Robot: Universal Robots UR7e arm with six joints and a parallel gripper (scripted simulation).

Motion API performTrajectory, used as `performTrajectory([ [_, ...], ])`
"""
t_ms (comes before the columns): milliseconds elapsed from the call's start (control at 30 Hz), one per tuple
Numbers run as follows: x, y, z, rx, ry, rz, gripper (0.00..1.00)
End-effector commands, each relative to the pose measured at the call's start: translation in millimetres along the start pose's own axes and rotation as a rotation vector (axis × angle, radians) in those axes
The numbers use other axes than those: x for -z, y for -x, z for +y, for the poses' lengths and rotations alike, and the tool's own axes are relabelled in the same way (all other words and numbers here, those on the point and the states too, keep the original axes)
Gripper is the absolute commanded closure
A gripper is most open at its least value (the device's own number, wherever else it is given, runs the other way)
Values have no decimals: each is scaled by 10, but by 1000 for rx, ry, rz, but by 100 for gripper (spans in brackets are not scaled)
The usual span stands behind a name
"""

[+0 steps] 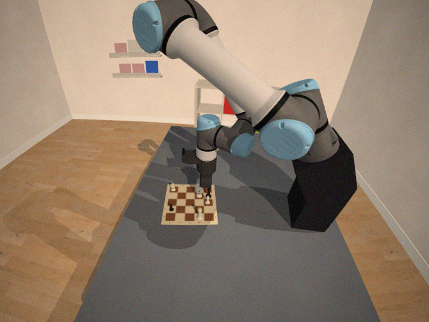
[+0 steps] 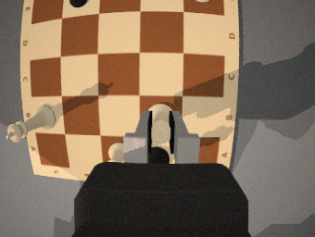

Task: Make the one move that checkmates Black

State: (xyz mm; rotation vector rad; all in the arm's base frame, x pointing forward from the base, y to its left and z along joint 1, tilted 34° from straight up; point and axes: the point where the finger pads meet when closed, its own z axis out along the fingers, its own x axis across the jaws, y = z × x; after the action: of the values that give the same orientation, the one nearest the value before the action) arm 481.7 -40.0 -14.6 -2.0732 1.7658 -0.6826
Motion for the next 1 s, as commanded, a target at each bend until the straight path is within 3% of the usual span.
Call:
performTrajectory([
  [0, -4, -5, -14, 1, -2, 1, 68],
  [33, -4, -5, -14, 1, -2, 1, 68],
  [67, -4, -5, -14, 1, -2, 1, 52],
  [133, -4, -5, -14, 1, -2, 1, 52],
  [167, -4, -5, -14, 1, -2, 1, 37],
  [233, -4, -5, -14, 1, -2, 1, 37],
  [267, -4, -5, -14, 1, -2, 1, 21],
  [967, 53, -2, 3, -1, 0, 1, 21],
])
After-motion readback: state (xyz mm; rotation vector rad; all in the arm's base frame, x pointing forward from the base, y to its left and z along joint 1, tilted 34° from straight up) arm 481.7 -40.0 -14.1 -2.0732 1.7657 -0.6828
